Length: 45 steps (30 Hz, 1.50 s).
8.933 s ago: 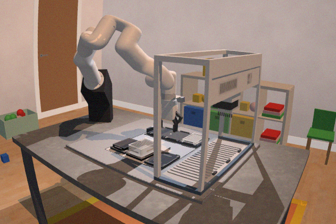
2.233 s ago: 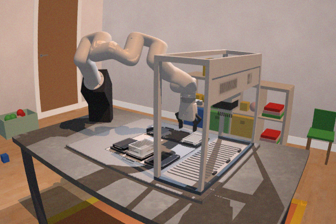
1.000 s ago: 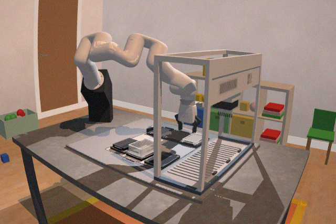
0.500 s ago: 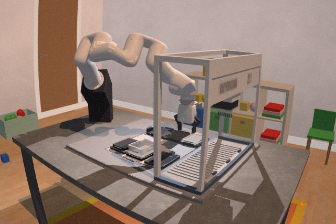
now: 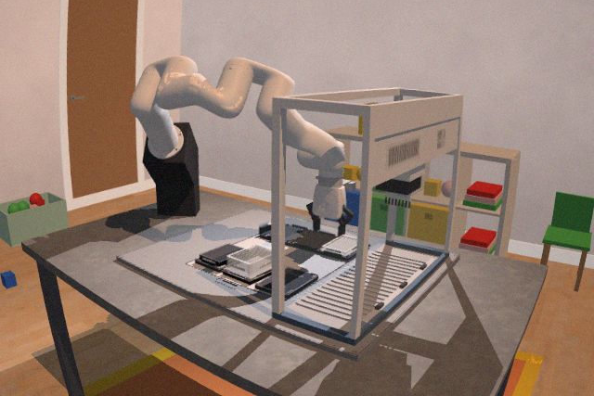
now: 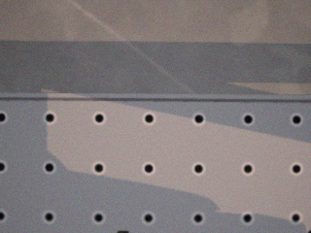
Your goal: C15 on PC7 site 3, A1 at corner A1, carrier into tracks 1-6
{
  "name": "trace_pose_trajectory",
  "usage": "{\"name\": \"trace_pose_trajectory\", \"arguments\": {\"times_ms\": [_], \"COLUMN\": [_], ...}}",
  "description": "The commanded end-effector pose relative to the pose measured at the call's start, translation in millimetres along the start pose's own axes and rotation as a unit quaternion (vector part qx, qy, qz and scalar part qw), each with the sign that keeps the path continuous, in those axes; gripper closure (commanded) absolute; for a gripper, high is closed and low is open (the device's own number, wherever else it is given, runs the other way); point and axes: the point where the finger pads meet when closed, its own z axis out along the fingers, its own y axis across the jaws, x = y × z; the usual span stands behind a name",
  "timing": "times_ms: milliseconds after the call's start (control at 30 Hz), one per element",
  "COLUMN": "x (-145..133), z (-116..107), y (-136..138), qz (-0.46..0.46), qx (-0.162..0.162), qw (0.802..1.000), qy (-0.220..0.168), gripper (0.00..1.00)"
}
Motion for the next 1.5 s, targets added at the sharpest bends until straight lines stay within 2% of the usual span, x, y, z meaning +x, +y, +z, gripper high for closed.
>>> {"name": "trace_pose_trajectory", "arguments": {"times_ms": [0,1467], "x": [-1,-21], "z": [-1,-1], "y": [1,1], "qz": [0.0,0.0], "qx": [-0.001,-0.001], "qw": [1.0,1.0], "qy": [0.001,0.001], "gripper": [0.0,0.0]}}
